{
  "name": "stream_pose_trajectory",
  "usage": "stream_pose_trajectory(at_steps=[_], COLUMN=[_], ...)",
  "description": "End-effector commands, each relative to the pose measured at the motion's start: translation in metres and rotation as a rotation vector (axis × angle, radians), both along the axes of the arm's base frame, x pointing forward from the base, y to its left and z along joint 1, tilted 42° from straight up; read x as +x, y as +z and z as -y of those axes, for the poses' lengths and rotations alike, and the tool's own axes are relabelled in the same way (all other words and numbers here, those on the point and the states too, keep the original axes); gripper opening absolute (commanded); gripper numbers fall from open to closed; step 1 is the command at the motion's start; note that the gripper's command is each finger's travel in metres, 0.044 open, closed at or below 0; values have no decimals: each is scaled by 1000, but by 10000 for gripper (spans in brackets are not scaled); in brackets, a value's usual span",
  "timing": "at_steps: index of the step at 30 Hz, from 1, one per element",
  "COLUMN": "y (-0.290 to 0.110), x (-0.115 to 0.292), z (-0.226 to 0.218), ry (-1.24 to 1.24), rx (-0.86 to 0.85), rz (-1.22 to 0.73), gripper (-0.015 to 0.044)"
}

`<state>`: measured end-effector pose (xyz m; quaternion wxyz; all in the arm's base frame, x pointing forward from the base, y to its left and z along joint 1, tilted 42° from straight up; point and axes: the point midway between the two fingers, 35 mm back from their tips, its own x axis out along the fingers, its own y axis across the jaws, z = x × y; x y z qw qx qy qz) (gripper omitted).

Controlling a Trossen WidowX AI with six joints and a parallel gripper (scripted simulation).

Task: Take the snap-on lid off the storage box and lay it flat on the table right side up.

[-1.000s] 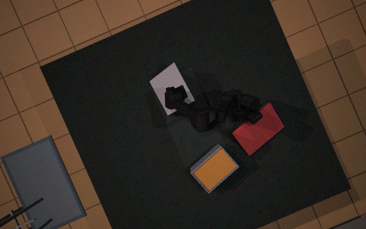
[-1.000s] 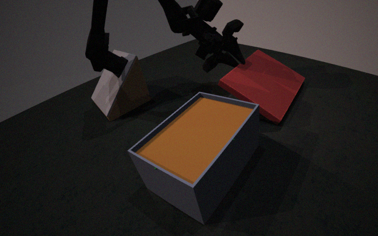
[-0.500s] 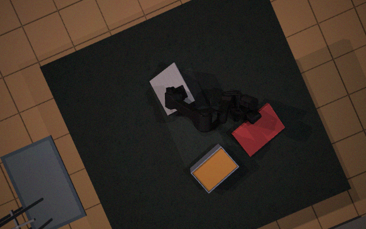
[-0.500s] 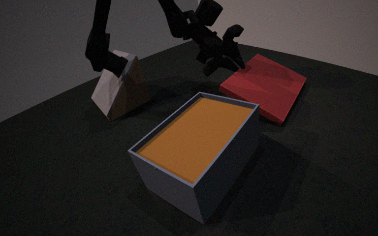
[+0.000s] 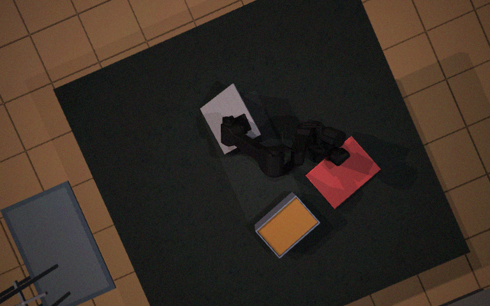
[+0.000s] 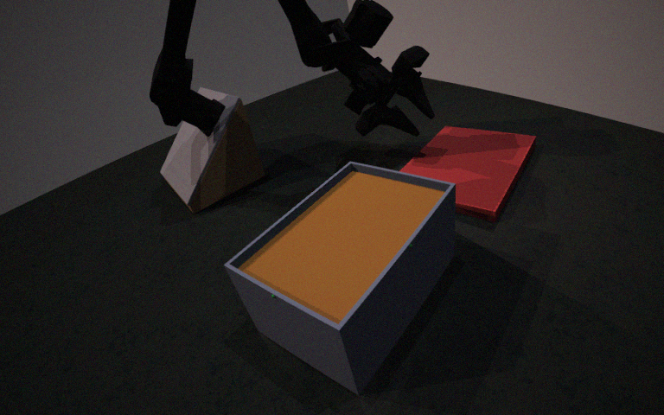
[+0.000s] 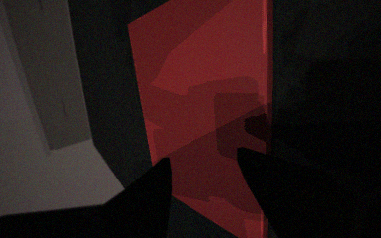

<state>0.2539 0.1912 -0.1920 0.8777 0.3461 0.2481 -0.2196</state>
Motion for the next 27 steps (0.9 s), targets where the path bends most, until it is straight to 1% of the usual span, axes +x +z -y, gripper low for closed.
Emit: stream_pose_trajectory(at_steps=[1,7,8,27], y=[0,1,2,6], x=[0,-10,-12,-50], z=[-1,3,3,13], ry=[0,0,0,0], rx=[4,4,4,5], rz=[-2,-3,-3,-7], gripper=[275,433,440,440])
